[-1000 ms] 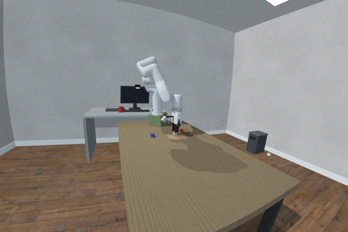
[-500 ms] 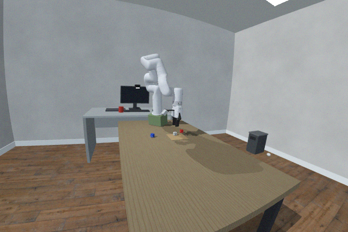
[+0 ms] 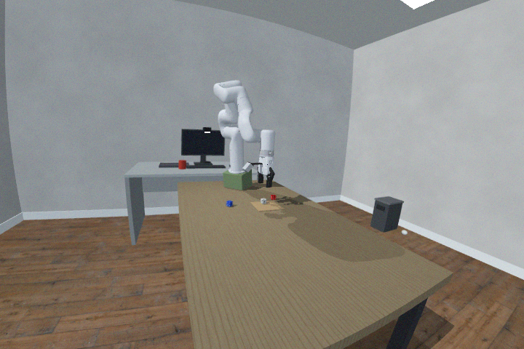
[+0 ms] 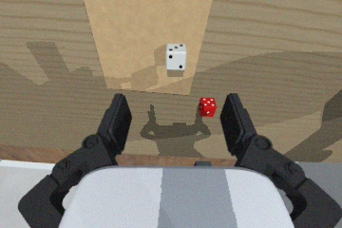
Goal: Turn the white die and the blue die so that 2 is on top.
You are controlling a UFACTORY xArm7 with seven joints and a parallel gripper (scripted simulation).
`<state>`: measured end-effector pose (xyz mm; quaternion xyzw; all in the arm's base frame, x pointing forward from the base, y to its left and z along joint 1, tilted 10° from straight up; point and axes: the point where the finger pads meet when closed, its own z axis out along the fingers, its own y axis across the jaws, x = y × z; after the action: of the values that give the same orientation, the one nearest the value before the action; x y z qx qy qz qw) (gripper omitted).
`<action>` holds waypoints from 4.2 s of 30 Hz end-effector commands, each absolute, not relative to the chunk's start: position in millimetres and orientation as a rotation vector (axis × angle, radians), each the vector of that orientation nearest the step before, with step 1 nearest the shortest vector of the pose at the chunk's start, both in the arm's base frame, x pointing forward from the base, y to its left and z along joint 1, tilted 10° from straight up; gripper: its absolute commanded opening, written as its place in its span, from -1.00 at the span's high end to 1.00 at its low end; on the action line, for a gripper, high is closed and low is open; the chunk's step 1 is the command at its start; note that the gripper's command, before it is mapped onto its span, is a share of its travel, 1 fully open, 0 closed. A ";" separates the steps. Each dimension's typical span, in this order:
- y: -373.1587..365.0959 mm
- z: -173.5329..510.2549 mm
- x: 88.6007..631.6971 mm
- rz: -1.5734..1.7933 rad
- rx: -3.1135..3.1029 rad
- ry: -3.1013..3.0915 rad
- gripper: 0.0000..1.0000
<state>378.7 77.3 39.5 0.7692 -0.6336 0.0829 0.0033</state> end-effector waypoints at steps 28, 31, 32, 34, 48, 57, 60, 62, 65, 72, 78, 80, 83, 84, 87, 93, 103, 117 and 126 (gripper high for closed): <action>46.9 40.7 385.4 0.246 1.951 -2.483 -1.00; 40.3 40.8 386.4 0.242 1.840 -2.575 -1.00; 37.3 40.8 386.8 0.241 1.788 -2.615 -1.00; 33.9 40.9 387.3 0.238 1.728 -2.659 -1.00; 1.5 41.9 390.4 0.216 1.119 -3.001 -1.00; -17.9 42.8 391.2 0.199 0.727 -3.137 -1.00; -25.9 43.3 391.3 0.192 0.562 -3.178 -1.00; -30.6 43.5 391.3 0.188 0.464 -3.199 -1.00; -35.9 43.9 391.2 0.183 0.352 -3.218 -1.00; -53.2 45.0 390.6 0.165 -0.012 -3.252 -1.00; -67.8 46.1 389.6 0.148 -0.321 -3.249 -1.00; -68.9 46.2 389.5 0.147 -0.344 -3.247 -1.00; -78.8 47.0 388.5 0.135 -0.552 -3.227 -1.00; -80.6 47.1 388.4 0.132 -0.588 -3.222 -1.00; -87.7 47.7 387.5 0.123 -0.736 -3.197 -1.00; -101.4 49.0 385.5 0.105 -1.018 -3.130 -1.00; -109.9 49.8 384.1 0.092 -1.189 -3.076 0.17; -109.9 49.8 384.1 0.092 -1.189 -3.076 0.17; -109.9 49.8 384.1 0.092 -1.189 -3.076 0.17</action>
<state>383.0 -109.6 48.8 -0.3594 -0.9296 0.0278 -0.0769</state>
